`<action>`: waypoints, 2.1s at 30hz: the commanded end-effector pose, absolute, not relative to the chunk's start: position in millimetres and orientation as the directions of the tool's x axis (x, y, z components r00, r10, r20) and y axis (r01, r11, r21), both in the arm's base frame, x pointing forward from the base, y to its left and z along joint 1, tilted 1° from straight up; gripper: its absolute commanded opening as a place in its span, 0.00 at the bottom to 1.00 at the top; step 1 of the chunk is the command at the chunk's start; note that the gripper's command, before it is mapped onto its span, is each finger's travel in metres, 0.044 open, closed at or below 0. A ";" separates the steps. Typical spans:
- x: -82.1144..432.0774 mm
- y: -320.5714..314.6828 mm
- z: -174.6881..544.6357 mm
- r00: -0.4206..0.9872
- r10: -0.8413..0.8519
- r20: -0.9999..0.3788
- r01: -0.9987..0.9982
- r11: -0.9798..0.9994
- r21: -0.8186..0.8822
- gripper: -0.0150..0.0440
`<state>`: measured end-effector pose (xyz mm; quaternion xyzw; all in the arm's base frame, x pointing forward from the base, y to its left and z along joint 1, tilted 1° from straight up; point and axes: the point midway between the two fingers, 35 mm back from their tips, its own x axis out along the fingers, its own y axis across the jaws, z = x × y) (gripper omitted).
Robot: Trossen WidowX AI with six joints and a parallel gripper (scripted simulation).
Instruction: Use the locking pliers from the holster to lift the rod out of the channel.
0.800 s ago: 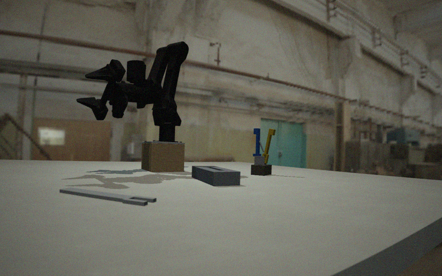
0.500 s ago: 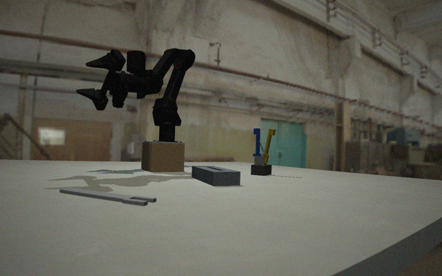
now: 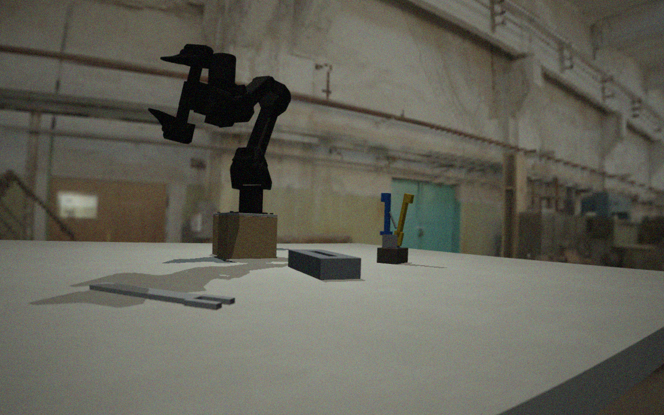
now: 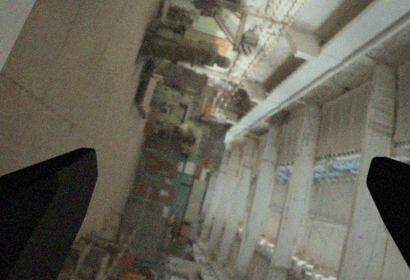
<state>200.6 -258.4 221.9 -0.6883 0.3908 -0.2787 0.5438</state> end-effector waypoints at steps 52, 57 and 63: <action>332.5 8.0 152.4 0.660 0.020 -0.751 -0.671 0.467 -0.576 1.00; 311.3 9.9 112.0 0.426 0.019 -0.904 -0.896 0.145 -0.419 1.00; 273.6 11.5 76.8 0.078 0.013 -0.997 -0.954 -0.289 -0.078 1.00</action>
